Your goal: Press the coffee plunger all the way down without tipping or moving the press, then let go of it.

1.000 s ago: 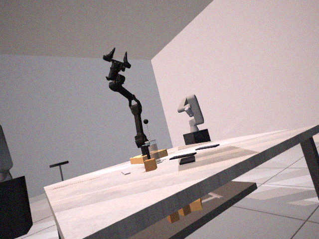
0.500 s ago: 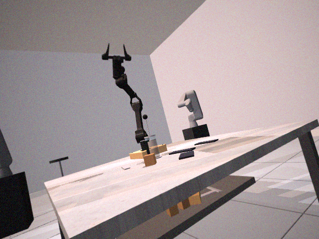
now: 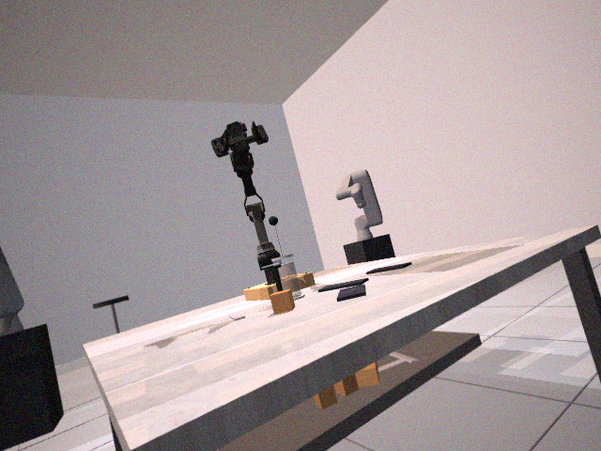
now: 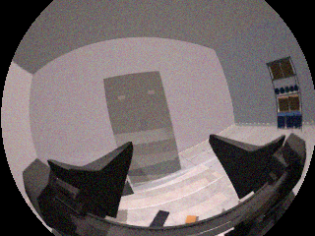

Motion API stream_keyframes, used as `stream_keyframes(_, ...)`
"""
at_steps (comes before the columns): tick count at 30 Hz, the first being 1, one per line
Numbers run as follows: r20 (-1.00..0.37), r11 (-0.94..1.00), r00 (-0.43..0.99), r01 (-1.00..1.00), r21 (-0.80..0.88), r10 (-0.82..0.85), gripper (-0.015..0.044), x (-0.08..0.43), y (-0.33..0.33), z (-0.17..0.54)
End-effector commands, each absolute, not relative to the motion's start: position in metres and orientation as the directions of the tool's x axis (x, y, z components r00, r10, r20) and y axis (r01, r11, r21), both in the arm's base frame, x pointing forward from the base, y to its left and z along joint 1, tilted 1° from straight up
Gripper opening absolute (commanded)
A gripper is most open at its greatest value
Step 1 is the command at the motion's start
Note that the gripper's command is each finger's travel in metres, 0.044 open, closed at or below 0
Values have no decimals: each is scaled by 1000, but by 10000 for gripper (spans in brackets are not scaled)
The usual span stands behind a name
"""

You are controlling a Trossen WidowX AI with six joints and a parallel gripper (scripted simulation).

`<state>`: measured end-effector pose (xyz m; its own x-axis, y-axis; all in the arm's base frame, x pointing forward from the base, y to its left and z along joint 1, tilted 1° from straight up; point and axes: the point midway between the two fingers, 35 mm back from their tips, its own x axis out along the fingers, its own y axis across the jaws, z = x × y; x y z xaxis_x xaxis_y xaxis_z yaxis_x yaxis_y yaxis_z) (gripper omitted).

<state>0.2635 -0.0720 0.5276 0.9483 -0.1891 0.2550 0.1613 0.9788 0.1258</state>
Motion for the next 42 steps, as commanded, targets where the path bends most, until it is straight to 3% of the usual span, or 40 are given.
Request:
stream_keyframes(1, 42, 975, 981, 183, 124, -190, 440, 263, -60, 467)
stream_keyframes(11, -474, 986, 867, 165, -19, -154, 440, 215, -28, 319)
stream_keyframes(22, -482, 984, 861, 176, -23, -165, 440, 215, -32, 258)
stream_keyframes(42, -480, 983, 861, 181, -23, -170, 440, 234, -37, 248)
